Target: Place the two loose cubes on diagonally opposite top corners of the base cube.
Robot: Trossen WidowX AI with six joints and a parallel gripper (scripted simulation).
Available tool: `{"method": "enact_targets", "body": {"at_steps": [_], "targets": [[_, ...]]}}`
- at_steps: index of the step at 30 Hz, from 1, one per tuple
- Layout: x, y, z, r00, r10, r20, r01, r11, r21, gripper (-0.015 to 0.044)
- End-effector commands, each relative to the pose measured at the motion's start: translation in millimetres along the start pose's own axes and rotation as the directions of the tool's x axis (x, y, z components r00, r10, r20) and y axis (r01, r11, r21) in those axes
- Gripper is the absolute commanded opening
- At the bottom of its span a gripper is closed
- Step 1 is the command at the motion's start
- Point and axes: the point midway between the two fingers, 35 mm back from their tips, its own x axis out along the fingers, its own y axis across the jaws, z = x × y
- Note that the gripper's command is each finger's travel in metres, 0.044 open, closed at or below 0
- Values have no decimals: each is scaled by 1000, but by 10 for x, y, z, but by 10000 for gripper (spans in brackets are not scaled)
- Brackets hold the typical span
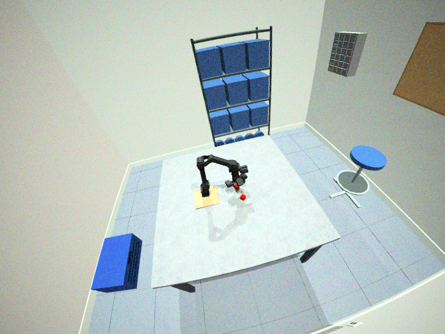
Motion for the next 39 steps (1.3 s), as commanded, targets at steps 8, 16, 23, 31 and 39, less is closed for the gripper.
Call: {"method": "enact_targets", "body": {"at_steps": [8,16,23,31,39], "targets": [[132,-32,-14,1000,-12,-7,13,1000,4,186],[114,-28,-9,1000,-9,0,9,1000,7,105],[-68,6,16,1000,3,21,-3,1000,19,105],[-273,32,21,1000,0,16,0,1000,16,105],[-483,41,20,1000,-3,10,3,1000,13,105]]}}
